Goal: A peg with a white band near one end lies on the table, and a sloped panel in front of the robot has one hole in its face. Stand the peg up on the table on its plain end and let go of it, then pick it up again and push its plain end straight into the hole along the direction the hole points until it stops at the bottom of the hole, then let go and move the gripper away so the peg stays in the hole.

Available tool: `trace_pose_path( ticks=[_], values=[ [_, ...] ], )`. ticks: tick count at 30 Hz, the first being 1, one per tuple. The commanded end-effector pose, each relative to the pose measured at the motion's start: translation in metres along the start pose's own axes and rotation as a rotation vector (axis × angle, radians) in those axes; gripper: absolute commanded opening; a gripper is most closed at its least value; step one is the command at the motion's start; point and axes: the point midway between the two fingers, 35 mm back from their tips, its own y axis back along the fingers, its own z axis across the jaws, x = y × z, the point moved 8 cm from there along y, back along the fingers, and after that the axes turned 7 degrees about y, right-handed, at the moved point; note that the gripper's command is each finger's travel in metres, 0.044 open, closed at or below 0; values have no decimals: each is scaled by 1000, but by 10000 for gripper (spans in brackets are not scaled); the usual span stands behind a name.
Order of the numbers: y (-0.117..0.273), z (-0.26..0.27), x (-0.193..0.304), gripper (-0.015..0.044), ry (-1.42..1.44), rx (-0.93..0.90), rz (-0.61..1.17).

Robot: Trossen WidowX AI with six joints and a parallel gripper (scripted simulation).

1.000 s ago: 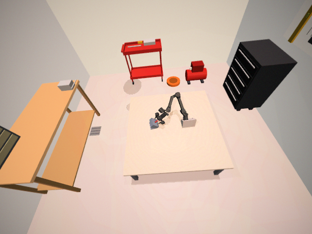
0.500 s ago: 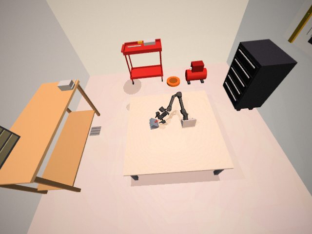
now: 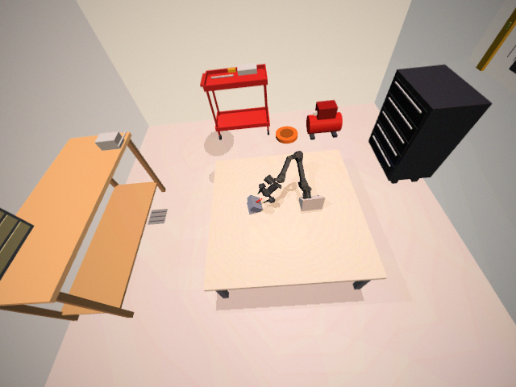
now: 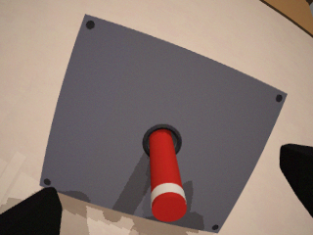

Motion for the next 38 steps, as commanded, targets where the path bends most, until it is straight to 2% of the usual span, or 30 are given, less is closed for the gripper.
trace_pose_path(
  ticks=[1,38],
  values=[
    [7,-1,0,440,-4,4,0],
    [52,2,-3,440,1,2,-3]
  ],
)
